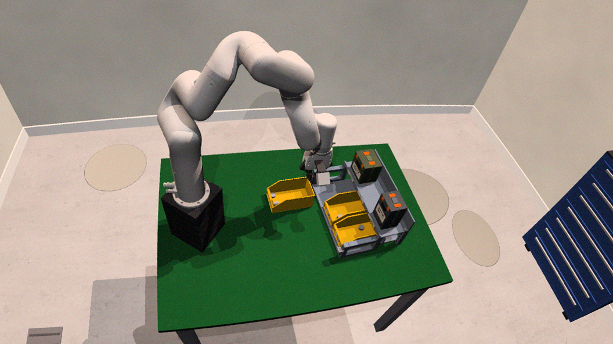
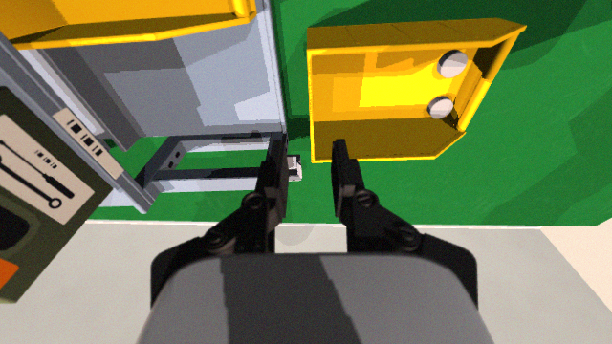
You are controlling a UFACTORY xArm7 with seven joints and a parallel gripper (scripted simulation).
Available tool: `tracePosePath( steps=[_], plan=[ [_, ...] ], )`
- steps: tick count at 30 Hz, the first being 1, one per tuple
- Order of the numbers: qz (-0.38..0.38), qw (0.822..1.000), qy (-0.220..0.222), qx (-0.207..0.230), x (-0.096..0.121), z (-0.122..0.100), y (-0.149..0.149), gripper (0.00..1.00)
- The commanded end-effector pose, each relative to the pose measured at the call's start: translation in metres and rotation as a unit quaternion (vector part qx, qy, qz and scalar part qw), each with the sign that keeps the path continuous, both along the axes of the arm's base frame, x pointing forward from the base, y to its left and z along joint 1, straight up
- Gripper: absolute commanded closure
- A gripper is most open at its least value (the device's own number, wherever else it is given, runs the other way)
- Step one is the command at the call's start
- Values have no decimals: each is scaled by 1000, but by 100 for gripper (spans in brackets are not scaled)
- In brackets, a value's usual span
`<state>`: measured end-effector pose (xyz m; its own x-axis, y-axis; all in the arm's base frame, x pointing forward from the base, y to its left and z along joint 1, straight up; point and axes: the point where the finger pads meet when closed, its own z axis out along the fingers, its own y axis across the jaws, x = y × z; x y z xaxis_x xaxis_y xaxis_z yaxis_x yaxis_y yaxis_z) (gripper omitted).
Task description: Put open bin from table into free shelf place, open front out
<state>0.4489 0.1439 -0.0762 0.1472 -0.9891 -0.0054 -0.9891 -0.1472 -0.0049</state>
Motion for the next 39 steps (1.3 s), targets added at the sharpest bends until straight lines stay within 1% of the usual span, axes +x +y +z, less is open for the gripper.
tracePosePath(
  steps=[1,25,30,39],
  plan=[
    [0,1000,-2,1,2,1,0,67],
    [7,1000,-2,1,-1,2,-2,67],
    [7,1000,-2,1,-1,-8,-1,67],
    [7,1000,-2,1,-1,-8,-1,67]
  ],
)
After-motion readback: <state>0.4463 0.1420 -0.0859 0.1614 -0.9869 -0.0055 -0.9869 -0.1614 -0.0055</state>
